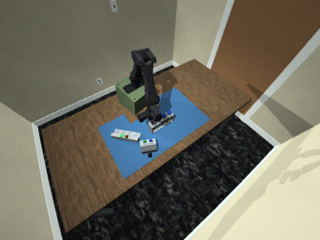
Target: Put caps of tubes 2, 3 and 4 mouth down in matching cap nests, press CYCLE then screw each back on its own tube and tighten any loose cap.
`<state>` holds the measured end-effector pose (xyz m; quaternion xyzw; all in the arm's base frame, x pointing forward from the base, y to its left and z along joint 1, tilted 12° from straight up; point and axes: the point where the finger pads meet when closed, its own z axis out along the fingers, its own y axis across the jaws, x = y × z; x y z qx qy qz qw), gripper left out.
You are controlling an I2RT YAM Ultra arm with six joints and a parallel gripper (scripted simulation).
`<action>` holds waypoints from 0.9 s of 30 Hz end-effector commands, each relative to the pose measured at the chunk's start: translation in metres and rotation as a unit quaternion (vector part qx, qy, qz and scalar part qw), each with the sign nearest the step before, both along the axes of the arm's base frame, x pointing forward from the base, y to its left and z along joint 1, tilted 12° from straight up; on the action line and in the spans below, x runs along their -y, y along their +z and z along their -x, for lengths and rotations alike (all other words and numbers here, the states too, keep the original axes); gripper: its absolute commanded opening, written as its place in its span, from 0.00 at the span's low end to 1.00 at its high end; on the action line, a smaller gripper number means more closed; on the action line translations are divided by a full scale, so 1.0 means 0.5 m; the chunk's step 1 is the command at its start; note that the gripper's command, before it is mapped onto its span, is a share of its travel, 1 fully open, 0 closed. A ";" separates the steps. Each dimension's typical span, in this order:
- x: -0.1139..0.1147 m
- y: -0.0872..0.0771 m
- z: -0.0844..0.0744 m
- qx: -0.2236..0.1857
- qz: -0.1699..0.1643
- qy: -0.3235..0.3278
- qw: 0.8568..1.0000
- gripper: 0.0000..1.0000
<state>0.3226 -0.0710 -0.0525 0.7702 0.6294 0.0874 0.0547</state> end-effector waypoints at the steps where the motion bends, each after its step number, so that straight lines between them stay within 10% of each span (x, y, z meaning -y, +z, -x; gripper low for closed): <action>1: 0.003 0.009 -0.007 0.005 -0.022 -0.111 0.994 0.00; 9: 0.003 0.009 -0.007 0.005 -0.022 -0.111 0.994 0.00; 10: 0.003 0.009 -0.007 0.005 -0.022 -0.111 0.994 0.49; 22: 0.003 0.009 -0.007 0.005 -0.022 -0.111 0.994 0.49; 27: 0.003 0.010 -0.006 0.010 0.021 0.086 0.996 0.49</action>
